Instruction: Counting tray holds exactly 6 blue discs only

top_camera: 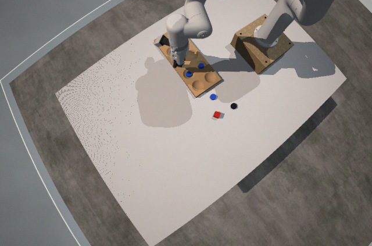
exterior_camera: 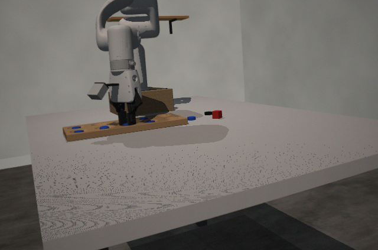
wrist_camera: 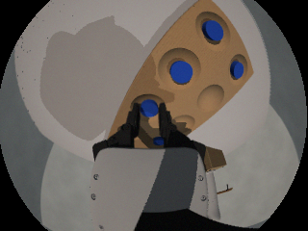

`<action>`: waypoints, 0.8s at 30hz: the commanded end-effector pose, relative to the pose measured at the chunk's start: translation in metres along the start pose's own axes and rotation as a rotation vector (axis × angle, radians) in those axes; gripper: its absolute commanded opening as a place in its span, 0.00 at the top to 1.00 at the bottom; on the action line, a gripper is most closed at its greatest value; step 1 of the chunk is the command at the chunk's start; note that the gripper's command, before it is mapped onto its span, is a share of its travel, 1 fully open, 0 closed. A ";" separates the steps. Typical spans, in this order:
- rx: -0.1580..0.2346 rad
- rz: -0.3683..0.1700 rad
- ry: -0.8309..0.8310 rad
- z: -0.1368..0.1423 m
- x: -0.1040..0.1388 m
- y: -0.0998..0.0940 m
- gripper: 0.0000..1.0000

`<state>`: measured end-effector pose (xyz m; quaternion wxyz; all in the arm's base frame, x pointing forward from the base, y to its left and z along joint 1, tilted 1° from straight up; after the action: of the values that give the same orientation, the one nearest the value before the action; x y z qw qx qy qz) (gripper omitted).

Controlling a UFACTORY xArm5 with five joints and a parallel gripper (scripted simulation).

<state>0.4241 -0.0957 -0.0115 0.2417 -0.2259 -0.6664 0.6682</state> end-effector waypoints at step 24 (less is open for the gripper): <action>-0.002 0.004 0.000 0.000 -0.001 -0.100 0.53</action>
<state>0.4257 -0.0964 0.0868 0.2423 -0.2254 -0.6663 0.6683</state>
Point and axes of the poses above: the point where the finger pads meet when closed, its own y axis out along the fingers, its own z axis across the jaws, x = y × z, the point moved 5 cm from there along -y, back along the fingers, and after that the axes turned 12 degrees about -y, right-handed, at the moved point
